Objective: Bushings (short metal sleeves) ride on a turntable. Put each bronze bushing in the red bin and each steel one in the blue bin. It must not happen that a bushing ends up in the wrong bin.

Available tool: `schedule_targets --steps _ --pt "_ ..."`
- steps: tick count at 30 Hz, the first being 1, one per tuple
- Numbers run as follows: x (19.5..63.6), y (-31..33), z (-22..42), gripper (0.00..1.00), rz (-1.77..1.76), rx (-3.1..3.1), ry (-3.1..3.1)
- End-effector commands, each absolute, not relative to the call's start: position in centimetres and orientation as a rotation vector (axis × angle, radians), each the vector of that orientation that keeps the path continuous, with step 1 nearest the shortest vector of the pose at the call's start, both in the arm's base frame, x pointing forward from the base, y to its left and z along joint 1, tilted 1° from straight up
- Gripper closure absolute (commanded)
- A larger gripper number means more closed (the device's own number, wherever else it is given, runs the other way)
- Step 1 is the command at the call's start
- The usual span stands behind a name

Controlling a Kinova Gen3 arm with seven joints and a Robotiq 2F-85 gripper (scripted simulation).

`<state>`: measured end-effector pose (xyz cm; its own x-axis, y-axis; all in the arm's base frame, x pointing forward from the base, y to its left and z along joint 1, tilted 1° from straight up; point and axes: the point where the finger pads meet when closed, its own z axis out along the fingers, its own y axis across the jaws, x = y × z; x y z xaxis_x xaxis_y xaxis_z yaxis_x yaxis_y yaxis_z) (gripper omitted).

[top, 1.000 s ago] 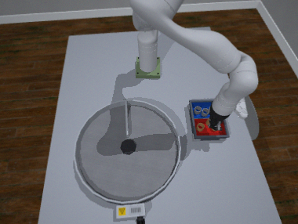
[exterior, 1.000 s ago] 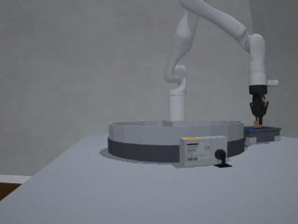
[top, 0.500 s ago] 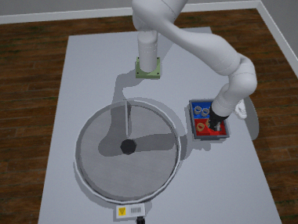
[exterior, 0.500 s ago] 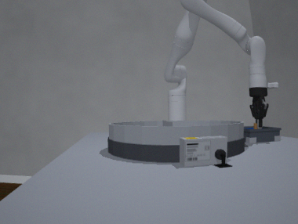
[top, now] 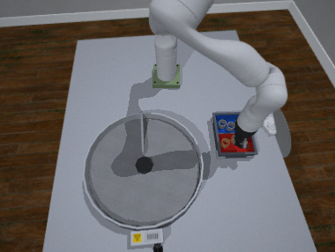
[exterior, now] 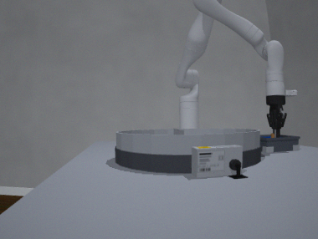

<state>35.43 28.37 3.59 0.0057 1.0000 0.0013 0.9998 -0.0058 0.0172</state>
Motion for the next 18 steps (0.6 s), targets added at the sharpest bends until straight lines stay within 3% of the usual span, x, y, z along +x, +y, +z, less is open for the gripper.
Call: schedule_targets --steps 1,18 --pt "35.38 28.41 3.32 1.0 0.019 2.219 2.209" --pt "35.4 28.4 2.6 1.0 0.02 2.219 2.208"
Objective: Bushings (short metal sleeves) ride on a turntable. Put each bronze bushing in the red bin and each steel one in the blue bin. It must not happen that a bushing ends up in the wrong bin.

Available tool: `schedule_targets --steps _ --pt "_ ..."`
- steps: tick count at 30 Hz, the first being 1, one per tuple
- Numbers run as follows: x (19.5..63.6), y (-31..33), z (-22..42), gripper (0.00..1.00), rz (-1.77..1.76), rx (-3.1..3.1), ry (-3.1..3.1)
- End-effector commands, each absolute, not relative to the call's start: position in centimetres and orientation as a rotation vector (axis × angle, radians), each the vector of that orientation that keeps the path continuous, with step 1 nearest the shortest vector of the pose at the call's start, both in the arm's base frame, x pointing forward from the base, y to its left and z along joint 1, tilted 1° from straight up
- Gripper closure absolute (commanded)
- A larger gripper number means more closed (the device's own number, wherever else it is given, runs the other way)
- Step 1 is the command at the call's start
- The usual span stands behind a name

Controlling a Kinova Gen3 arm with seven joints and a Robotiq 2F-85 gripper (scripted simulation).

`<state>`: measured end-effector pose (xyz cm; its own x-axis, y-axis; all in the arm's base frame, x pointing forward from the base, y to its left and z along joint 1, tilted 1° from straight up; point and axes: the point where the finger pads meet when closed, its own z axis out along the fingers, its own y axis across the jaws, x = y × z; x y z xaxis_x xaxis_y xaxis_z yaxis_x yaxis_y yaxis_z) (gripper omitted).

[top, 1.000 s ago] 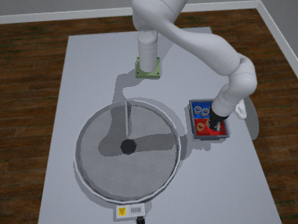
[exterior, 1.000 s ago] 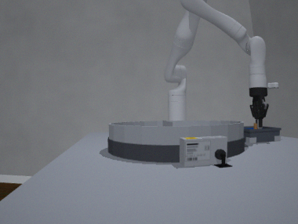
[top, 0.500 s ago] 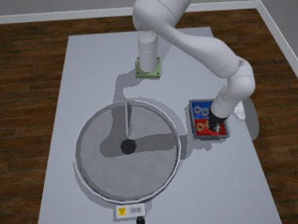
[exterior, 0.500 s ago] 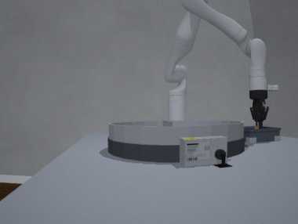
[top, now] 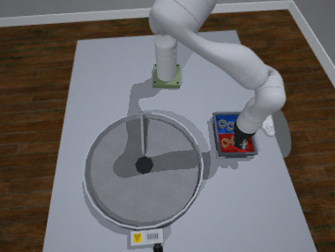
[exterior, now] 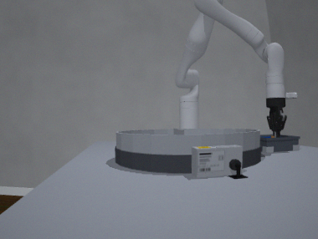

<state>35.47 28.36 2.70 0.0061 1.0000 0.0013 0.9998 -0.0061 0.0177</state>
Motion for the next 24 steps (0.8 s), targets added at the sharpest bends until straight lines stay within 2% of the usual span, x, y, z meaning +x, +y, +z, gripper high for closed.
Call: schedule_targets --steps 1,24 --pt "35.4 28.4 2.6 1.0 0.02 2.219 2.208" --pt "35.4 28.4 1.4 1.0 0.02 2.219 2.209"
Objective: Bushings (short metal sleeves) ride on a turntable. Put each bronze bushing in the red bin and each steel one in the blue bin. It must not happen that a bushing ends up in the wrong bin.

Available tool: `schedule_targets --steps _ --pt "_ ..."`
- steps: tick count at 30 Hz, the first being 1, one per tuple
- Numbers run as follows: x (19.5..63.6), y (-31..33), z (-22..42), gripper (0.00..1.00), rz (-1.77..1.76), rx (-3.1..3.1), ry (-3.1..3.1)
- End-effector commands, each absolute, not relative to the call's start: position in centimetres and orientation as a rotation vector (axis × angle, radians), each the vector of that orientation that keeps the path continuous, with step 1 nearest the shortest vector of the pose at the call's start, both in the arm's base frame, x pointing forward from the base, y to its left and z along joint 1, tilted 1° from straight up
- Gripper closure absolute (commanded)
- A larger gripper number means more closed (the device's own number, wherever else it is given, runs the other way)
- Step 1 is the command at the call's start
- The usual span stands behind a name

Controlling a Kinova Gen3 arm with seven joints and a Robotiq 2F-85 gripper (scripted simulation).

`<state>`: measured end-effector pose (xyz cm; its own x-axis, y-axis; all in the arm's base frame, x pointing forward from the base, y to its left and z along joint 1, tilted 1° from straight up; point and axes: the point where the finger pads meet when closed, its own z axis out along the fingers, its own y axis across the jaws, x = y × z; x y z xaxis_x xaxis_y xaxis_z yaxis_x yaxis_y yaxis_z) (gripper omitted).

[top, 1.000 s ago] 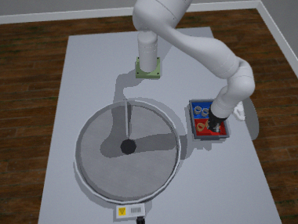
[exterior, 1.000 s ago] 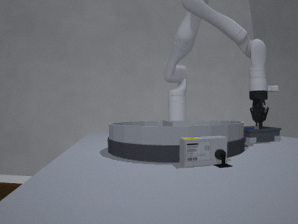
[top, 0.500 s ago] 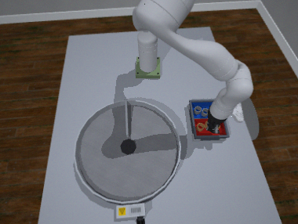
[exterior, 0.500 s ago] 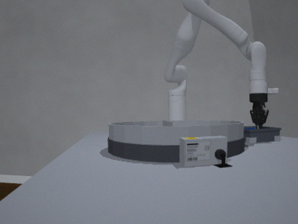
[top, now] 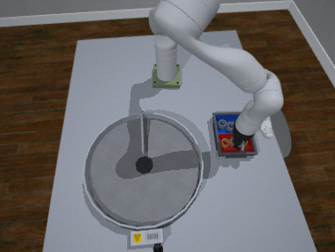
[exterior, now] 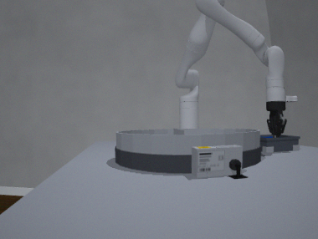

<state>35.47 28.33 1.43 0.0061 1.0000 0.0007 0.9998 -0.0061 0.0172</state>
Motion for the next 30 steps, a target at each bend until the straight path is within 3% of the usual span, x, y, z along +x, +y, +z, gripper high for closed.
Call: schedule_targets --steps 1,24,25,30 --pt "35.42 28.41 1.28 1.0 0.019 2.219 2.209" --pt "35.43 28.4 0.8 1.0 0.019 2.219 2.209" --pt "35.44 28.4 0.8 0.84 0.019 2.219 2.209" --pt "35.44 28.4 0.8 0.84 0.019 2.219 2.209"
